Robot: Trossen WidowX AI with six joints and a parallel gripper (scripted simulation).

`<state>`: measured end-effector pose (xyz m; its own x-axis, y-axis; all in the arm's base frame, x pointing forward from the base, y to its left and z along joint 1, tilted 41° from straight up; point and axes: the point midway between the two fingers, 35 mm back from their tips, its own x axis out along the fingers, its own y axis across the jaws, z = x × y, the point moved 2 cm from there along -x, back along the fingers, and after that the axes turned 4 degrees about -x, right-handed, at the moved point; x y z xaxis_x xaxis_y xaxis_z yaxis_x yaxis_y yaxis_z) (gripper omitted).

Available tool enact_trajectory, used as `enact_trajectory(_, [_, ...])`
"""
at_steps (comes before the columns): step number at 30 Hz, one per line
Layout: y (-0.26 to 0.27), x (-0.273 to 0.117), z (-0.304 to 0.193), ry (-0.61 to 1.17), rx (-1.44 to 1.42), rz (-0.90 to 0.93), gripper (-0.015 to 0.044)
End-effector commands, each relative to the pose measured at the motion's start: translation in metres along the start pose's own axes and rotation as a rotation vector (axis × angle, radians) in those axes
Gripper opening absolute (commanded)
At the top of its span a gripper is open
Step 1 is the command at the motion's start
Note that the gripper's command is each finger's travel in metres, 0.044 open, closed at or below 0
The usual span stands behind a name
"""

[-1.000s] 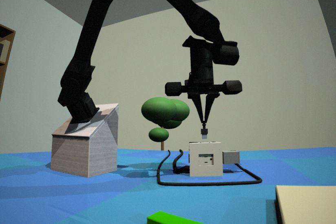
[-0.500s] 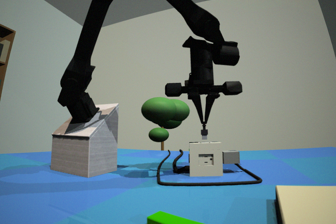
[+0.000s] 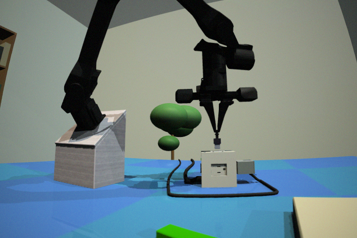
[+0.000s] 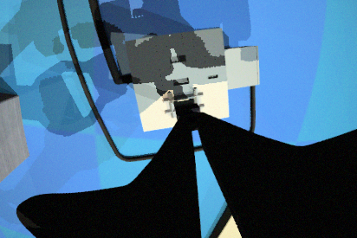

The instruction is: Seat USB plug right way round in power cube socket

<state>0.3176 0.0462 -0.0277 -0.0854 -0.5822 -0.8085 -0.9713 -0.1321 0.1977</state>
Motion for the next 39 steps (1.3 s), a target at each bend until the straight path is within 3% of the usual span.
enact_trajectory(1, [-0.0002,-0.0004,0.0000,-0.006,-0.001,-0.003,0.0000])
enact_trajectory(39, [-0.0002,0.0041,-0.0004,-0.005,-0.001,-0.003,0.0000])
